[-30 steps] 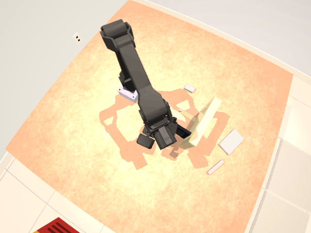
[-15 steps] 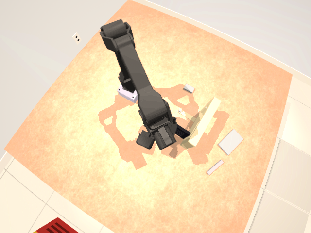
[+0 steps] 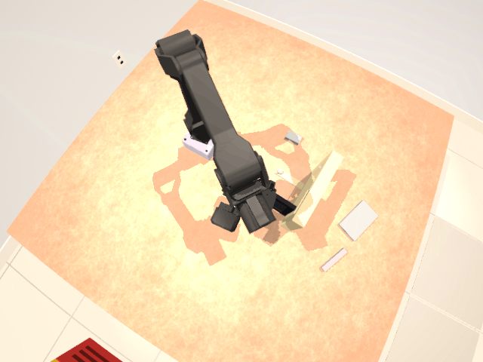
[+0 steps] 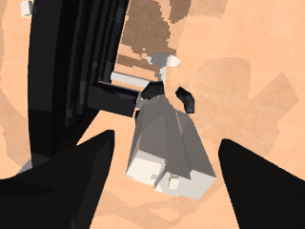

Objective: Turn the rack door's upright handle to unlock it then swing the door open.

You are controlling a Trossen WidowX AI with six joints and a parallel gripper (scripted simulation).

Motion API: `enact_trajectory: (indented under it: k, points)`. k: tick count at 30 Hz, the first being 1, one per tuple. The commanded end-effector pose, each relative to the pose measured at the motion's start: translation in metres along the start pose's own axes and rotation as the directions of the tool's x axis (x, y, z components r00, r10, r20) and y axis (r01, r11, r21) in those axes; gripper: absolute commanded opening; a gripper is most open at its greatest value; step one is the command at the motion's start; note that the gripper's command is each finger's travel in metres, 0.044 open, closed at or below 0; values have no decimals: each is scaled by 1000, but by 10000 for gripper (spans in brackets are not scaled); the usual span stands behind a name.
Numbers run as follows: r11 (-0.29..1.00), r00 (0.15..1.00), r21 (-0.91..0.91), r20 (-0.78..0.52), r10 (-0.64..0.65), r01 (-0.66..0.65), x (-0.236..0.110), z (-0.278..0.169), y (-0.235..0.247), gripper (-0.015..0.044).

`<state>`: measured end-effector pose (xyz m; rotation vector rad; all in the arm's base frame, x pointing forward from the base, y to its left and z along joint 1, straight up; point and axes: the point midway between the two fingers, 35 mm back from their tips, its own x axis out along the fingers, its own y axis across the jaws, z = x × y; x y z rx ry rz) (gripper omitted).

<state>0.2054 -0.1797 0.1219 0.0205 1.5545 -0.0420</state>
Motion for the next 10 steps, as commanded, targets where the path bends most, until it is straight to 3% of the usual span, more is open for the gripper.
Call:
enact_trajectory:
  k: [1,10]
  points:
    - [1000,1000,-2,5,-2,2,-6,1,-1,283]
    - [1000,1000,-1,5,-3,3,-19,1,-1,283]
